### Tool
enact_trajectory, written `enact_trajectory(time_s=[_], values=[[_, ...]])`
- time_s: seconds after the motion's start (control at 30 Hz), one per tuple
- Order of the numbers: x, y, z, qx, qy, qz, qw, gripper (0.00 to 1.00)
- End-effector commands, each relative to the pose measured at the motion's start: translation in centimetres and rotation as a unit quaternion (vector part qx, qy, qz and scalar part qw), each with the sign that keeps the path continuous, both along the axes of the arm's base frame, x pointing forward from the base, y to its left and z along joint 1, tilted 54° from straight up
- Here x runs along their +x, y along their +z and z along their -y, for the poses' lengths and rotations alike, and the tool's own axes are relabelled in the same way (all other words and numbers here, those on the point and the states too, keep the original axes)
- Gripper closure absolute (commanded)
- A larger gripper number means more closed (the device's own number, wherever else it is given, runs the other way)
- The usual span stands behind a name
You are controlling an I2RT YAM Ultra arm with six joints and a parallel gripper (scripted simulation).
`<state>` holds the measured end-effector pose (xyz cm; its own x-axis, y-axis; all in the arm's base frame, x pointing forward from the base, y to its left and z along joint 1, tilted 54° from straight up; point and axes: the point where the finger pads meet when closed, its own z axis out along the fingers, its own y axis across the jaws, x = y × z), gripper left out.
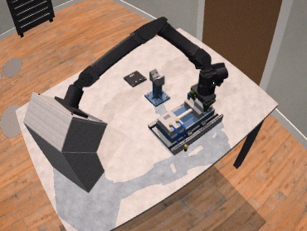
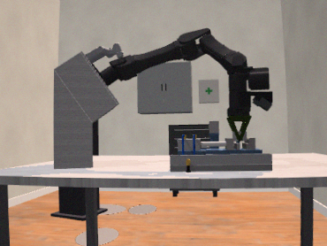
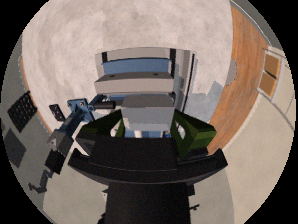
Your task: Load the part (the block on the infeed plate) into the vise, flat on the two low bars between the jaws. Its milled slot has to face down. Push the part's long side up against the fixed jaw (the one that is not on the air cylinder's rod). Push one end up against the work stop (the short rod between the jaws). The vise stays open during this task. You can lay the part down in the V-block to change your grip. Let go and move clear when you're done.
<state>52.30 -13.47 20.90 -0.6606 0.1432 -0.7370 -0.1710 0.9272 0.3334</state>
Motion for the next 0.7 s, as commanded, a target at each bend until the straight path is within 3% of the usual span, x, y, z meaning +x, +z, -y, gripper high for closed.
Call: enact_trajectory(time_s=[0.0, 0.67], values=[[-0.03, 2.47, 1.34, -0.012, -0.013, 0.026, 1.0, 1.0], [0.18, 2.16, 1.42, -0.012, -0.014, 0.025, 1.0, 1.0]])
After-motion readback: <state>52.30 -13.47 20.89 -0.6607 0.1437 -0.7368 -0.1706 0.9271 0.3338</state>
